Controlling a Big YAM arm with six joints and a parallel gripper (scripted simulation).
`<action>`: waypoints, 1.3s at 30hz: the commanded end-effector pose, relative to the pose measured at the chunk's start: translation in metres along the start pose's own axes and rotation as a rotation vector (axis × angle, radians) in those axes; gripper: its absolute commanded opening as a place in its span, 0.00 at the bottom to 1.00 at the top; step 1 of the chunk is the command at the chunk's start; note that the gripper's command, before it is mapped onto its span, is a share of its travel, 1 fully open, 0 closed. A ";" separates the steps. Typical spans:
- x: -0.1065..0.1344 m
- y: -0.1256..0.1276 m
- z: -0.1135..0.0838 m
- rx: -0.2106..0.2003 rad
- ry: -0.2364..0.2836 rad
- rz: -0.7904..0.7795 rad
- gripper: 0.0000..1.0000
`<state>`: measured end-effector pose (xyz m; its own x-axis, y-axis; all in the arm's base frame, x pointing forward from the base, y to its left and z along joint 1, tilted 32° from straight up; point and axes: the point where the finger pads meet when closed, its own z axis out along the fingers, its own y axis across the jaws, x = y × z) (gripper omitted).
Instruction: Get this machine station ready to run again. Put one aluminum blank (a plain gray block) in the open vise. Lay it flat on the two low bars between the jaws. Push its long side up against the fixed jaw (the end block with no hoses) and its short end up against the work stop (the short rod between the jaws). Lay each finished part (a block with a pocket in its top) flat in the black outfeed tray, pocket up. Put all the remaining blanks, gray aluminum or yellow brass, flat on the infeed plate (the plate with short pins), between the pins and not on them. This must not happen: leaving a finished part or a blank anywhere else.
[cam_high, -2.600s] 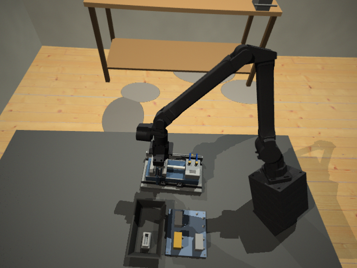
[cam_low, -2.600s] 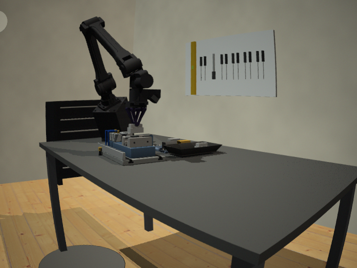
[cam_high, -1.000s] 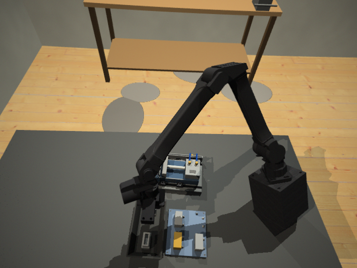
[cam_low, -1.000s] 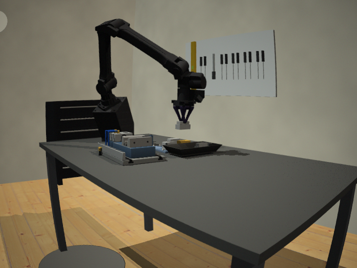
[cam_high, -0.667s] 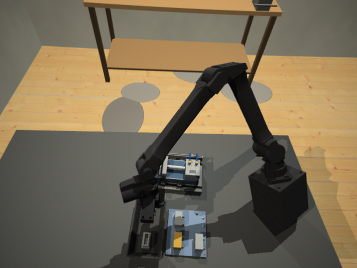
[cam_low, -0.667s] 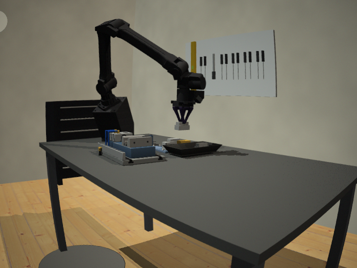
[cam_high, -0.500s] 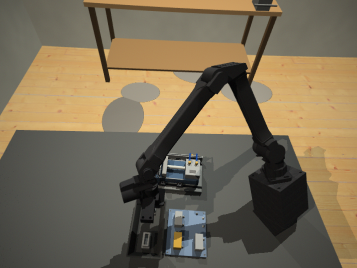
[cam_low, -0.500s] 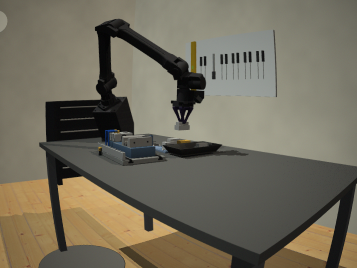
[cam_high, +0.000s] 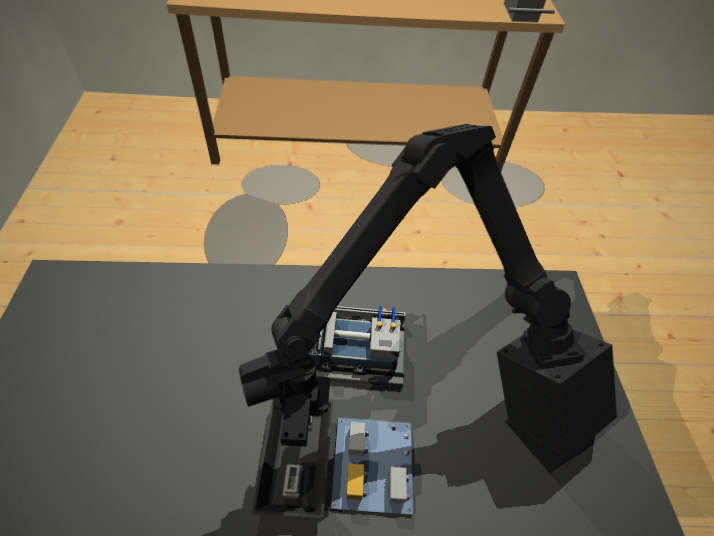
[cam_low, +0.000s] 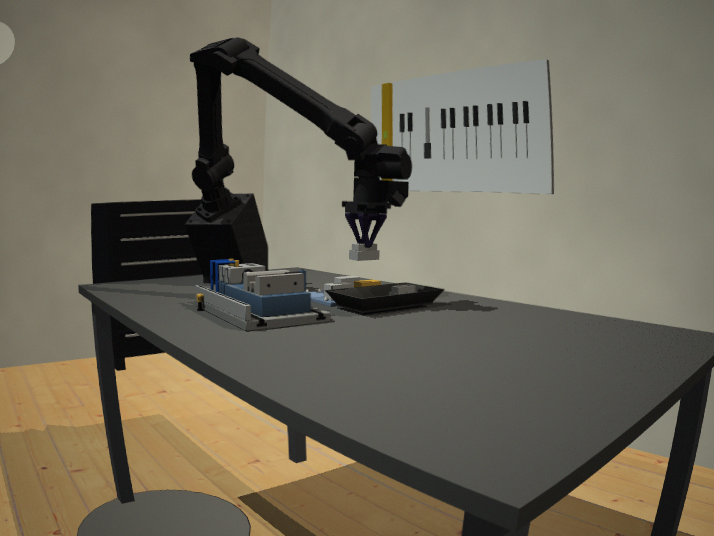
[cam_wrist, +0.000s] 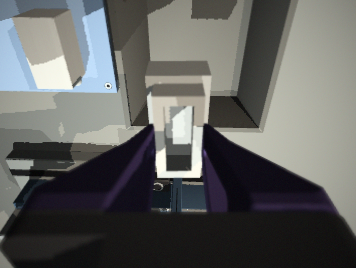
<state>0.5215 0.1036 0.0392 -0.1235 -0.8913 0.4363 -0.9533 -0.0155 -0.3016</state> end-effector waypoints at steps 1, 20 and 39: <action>0.004 -0.031 -0.027 0.053 -0.022 0.050 0.00; 0.000 -0.041 -0.038 0.051 -0.023 0.047 0.00; -0.004 -0.040 -0.038 0.048 -0.023 0.039 0.00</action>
<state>0.5321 0.1077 0.0564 -0.1369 -0.8914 0.4321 -0.9516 -0.0029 -0.3075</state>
